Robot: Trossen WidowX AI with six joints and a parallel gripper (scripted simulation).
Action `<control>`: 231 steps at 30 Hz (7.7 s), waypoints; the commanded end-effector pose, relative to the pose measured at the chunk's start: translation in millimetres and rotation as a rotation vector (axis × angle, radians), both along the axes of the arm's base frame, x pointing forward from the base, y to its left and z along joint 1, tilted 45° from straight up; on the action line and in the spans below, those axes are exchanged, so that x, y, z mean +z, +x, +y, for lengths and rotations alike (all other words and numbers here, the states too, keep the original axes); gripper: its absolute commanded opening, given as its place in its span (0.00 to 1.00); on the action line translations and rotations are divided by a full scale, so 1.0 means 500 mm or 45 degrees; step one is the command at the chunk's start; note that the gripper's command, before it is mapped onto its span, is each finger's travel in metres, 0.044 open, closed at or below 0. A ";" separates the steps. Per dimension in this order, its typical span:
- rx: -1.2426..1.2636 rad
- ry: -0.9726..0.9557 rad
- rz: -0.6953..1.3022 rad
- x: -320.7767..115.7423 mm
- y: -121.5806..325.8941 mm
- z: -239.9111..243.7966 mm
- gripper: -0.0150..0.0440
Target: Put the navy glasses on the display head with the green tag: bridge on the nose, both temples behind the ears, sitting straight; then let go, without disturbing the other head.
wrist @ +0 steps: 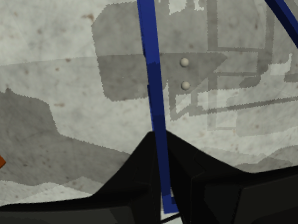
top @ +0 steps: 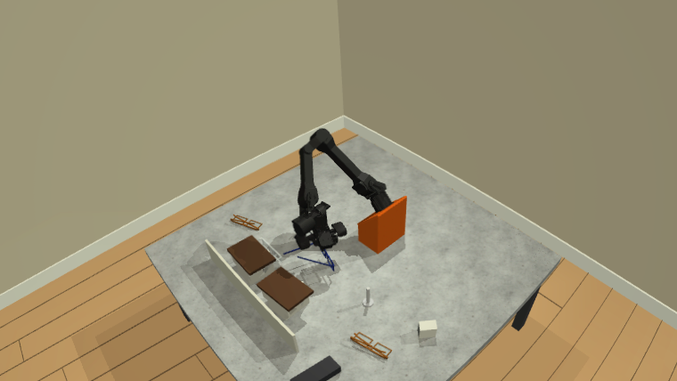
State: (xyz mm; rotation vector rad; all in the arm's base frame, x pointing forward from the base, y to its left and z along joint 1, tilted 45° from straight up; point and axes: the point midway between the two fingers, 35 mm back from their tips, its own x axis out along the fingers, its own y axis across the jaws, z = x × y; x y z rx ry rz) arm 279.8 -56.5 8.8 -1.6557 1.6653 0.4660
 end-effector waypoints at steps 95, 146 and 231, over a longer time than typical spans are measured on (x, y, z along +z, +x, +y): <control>0.007 0.013 -0.016 -0.329 -0.112 0.333 0.25; 0.007 0.012 -0.014 -0.310 -0.155 0.306 0.25; 0.007 0.014 -0.013 -0.269 -0.177 0.323 0.25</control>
